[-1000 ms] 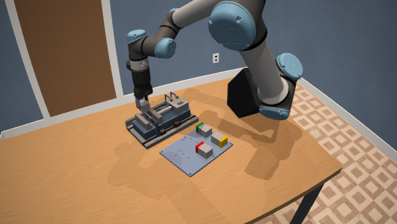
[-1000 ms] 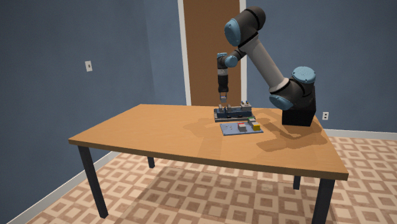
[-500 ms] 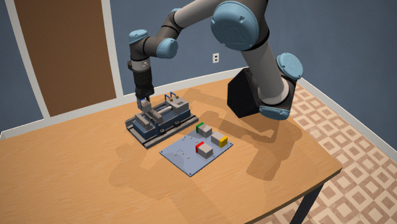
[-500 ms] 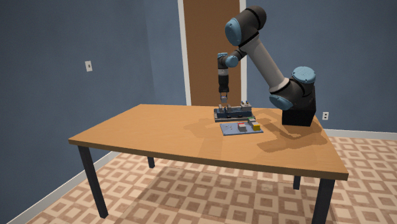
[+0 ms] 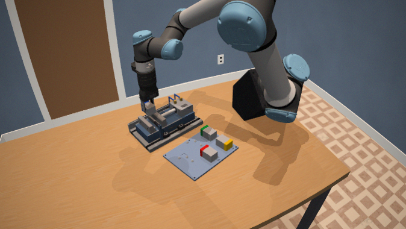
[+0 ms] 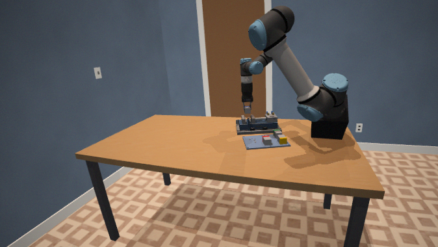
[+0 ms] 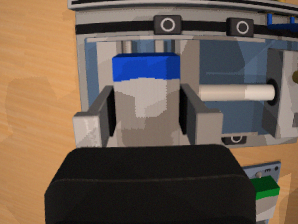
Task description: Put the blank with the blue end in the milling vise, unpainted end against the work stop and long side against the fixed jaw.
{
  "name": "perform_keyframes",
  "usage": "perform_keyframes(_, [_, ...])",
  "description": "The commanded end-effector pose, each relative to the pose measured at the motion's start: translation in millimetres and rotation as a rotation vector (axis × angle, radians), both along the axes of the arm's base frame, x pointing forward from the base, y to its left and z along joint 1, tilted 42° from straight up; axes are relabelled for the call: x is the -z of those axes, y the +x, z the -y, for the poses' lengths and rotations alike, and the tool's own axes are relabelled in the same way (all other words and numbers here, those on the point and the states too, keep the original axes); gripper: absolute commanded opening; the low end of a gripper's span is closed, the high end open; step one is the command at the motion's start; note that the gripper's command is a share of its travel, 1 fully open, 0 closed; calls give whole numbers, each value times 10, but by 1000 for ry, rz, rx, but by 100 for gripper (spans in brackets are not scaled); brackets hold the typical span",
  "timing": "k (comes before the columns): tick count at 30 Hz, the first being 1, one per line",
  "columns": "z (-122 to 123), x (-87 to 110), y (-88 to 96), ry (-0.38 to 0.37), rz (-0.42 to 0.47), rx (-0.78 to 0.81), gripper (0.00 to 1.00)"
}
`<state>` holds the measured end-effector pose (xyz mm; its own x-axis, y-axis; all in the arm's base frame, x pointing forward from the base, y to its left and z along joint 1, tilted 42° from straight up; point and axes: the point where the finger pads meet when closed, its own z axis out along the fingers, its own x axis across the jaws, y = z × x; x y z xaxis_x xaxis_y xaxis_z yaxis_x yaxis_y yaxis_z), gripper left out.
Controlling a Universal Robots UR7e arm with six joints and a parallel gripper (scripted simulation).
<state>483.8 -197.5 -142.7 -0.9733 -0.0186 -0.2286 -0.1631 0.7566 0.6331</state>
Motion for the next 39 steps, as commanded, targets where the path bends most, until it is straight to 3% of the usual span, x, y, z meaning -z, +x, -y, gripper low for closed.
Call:
perform_keyframes(1, [2, -8, -3, -1, 1, 1, 0])
perform_keyframes(39, [-22, -27, -22, -1, 1, 1, 0])
